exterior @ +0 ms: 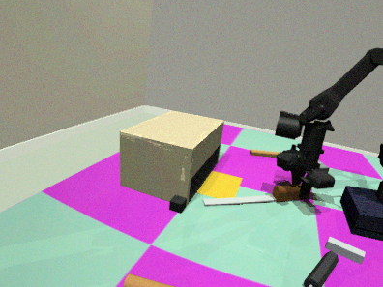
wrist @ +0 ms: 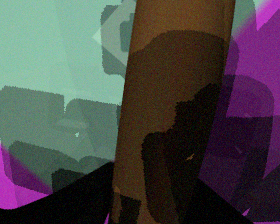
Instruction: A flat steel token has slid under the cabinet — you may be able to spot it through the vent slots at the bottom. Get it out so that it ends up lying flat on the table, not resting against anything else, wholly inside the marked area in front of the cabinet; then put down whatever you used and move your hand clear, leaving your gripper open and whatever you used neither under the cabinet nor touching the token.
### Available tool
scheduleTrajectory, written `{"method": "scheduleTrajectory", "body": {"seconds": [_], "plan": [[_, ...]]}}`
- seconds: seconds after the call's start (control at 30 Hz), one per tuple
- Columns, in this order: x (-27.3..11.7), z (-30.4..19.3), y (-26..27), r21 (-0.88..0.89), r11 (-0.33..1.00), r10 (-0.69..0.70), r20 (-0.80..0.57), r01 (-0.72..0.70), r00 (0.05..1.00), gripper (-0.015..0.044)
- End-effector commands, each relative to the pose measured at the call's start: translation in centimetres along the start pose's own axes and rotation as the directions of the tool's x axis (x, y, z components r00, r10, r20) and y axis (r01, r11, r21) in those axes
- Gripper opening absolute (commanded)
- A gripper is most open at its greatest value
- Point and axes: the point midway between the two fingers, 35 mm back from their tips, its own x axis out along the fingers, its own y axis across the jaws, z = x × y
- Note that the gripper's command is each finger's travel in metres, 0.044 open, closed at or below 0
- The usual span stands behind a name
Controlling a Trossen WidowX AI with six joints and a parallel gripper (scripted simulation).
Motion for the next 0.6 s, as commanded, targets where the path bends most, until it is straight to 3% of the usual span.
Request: {"method": "scheduleTrajectory", "body": {"seconds": [0.0, 0.57], "plan": [[0.0, -0.2, -0.4, -0.004, 1.000, 0.000, 0.003, 0.000, 1.000, 0.0000], [0.0, -1.2, -1.7, -0.004, 1.000, -0.001, 0.002, 0.001, 1.000, 0.0000]]}}
